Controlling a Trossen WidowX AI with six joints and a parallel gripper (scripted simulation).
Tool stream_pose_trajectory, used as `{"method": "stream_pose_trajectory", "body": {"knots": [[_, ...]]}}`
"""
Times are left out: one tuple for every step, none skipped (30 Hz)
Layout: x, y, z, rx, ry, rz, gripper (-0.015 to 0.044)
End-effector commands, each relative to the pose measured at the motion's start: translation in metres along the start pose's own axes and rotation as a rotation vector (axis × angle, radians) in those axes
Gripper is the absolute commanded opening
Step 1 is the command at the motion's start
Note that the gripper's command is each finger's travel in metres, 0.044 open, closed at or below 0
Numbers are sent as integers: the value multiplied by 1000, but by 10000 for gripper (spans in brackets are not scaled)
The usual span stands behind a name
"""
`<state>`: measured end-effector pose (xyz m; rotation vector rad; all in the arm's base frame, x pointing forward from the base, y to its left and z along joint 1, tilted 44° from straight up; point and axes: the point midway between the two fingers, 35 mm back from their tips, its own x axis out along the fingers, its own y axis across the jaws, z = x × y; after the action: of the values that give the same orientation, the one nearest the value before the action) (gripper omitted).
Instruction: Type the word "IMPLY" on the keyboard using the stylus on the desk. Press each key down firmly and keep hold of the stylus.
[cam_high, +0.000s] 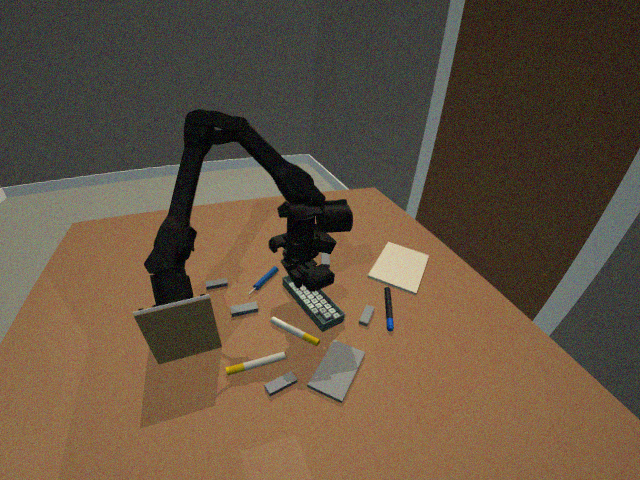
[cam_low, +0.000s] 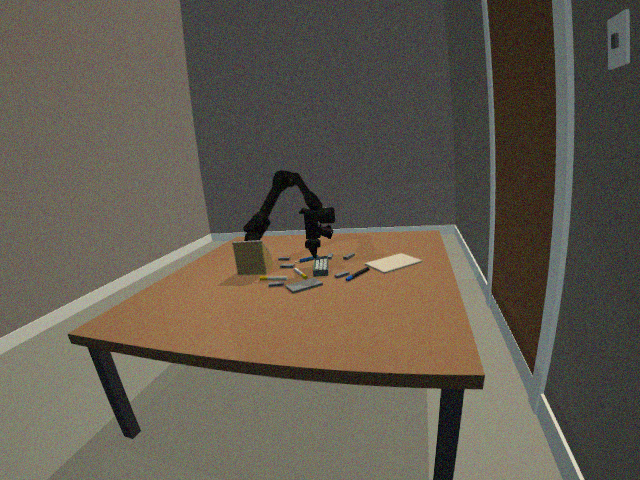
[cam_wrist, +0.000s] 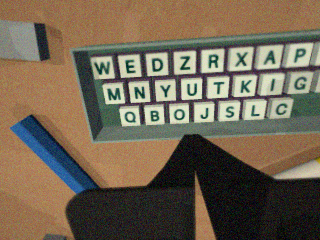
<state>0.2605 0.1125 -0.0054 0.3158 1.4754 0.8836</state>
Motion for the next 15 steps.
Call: {"method": "stream_pose_trajectory", "body": {"knots": [[0, 10, -3, 17, -1, 2, 0], [0, 10, -3, 17, -1, 2, 0], [0, 10, -3, 17, -1, 2, 0], [0, 10, -3, 17, -1, 2, 0], [0, 10, -3, 17, -1, 2, 0], [0, 10, -3, 17, -1, 2, 0], [0, 10, -3, 17, -1, 2, 0], [0, 10, -3, 17, -1, 2, 0], [0, 10, -3, 17, -1, 2, 0], [-2, 9, -3, 17, -1, 2, 0], [-9, 9, -2, 17, -1, 1, 0], [-22, 8, -1, 17, -1, -1, 0], [-38, 8, -1, 17, -1, -2, 0], [-50, 8, -2, 17, -1, -1, 0], [-58, 9, -3, 17, 0, 0, 0]]}}
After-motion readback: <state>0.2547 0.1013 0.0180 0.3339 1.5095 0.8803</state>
